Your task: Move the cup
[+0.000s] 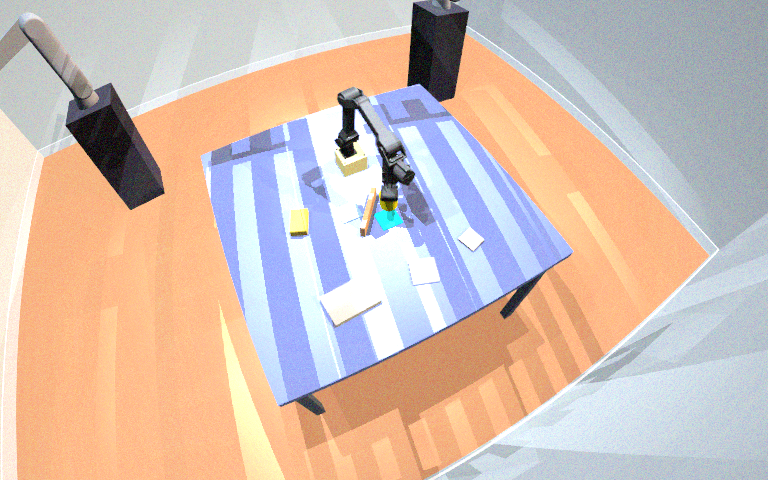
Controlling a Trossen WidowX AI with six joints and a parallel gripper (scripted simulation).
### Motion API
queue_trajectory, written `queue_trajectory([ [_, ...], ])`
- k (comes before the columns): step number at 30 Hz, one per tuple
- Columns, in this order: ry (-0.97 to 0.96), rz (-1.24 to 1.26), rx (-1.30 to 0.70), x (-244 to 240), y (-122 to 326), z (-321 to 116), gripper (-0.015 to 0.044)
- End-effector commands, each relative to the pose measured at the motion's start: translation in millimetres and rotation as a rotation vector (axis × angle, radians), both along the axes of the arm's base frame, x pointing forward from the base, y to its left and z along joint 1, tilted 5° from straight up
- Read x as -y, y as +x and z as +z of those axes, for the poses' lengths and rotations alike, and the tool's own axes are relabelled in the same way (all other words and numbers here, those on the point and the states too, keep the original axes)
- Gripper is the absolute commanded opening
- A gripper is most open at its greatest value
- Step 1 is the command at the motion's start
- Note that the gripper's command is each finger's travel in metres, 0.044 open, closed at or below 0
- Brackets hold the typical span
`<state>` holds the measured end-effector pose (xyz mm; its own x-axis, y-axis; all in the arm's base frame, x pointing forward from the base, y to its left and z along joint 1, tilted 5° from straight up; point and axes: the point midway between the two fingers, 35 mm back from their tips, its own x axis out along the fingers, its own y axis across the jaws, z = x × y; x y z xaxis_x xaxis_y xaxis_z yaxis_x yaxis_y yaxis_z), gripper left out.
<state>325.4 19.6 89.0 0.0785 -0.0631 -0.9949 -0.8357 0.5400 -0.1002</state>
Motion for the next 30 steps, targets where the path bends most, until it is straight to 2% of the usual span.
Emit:
queue_trajectory([
  [1,-0.005,-0.004,-0.002,1,0,-7,0.0000],
  [30,-0.006,-0.004,-0.002,3,6,-60,0.0000],
])
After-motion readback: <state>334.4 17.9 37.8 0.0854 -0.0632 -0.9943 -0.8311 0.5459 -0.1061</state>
